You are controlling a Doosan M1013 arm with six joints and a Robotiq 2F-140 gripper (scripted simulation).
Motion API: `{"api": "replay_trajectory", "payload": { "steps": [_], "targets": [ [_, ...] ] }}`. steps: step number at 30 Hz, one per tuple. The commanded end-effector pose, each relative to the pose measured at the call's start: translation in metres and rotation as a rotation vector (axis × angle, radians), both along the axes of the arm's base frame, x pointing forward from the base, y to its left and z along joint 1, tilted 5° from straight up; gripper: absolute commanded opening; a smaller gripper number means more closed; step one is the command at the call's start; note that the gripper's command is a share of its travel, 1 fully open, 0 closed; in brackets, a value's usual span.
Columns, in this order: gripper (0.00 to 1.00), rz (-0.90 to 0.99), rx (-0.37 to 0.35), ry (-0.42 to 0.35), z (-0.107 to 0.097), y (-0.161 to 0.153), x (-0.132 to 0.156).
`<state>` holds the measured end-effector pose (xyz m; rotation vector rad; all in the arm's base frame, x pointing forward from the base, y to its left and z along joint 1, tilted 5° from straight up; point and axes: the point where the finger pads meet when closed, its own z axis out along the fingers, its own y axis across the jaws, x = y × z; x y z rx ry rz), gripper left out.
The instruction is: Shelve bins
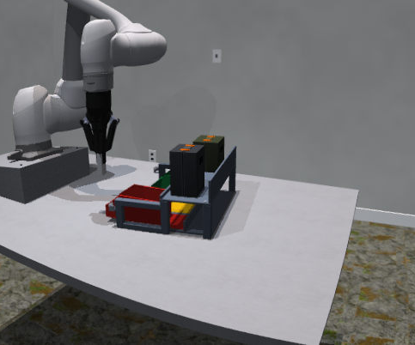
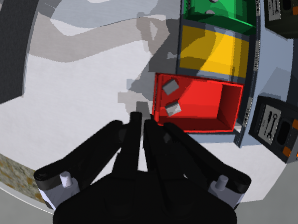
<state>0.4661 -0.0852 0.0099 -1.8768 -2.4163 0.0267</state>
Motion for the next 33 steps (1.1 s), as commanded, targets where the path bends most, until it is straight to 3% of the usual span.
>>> {"api": "replay_trajectory", "payload": {
  "steps": [1, 20, 33],
  "targets": [
    [0.1, 0.0, 0.0, 0.0, 0.0, 0.0, 0.0],
    [0.1, 0.0, 0.0, 0.0, -0.002, 0.0, 0.0],
    [0.1, 0.0, 0.001, 0.001, -0.02, 0.001, -0.002]
  ]
}}
